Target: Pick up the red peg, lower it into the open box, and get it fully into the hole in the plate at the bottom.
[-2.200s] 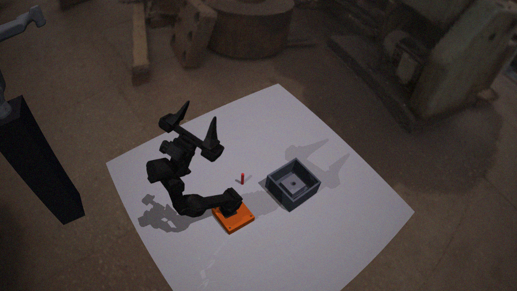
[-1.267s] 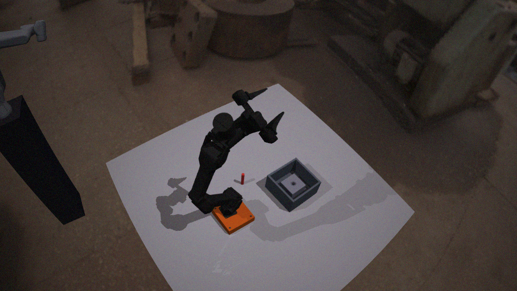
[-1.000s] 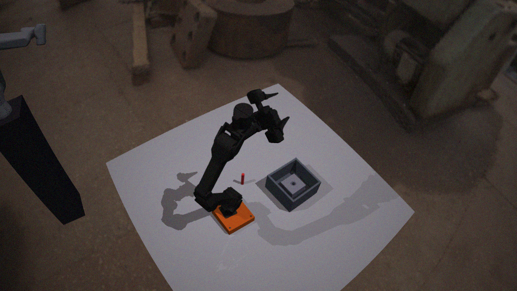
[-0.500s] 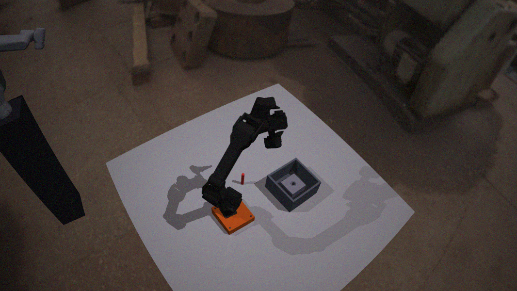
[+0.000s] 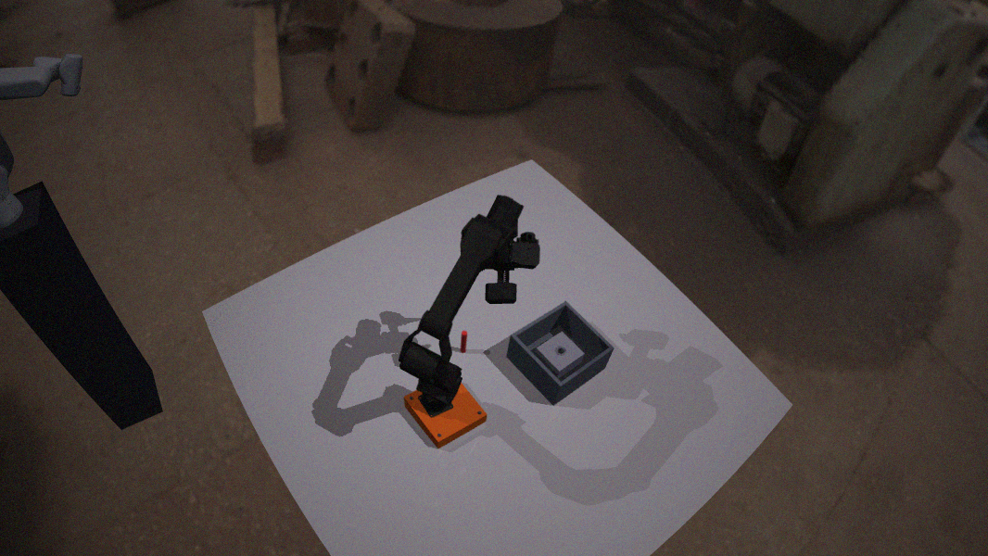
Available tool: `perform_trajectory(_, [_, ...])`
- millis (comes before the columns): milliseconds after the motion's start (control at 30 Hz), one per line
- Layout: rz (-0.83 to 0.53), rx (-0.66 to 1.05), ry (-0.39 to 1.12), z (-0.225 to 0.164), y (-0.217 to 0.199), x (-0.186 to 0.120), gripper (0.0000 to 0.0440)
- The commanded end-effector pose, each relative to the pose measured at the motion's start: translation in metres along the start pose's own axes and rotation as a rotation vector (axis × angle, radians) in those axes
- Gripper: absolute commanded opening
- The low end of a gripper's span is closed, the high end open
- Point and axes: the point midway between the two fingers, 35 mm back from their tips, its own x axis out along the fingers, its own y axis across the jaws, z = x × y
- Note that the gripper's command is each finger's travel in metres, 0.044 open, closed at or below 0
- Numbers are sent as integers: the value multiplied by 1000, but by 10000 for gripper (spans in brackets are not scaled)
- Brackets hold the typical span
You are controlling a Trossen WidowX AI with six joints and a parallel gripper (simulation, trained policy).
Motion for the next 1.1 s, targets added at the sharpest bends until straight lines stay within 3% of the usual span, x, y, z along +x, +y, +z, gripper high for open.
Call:
perform_trajectory(0, [-137,8,96,-26,-20,26,440])
perform_trajectory(533, [-554,44,297,-103,-84,88,440])
perform_trajectory(1067, [-631,62,327,-137,-105,147,440])
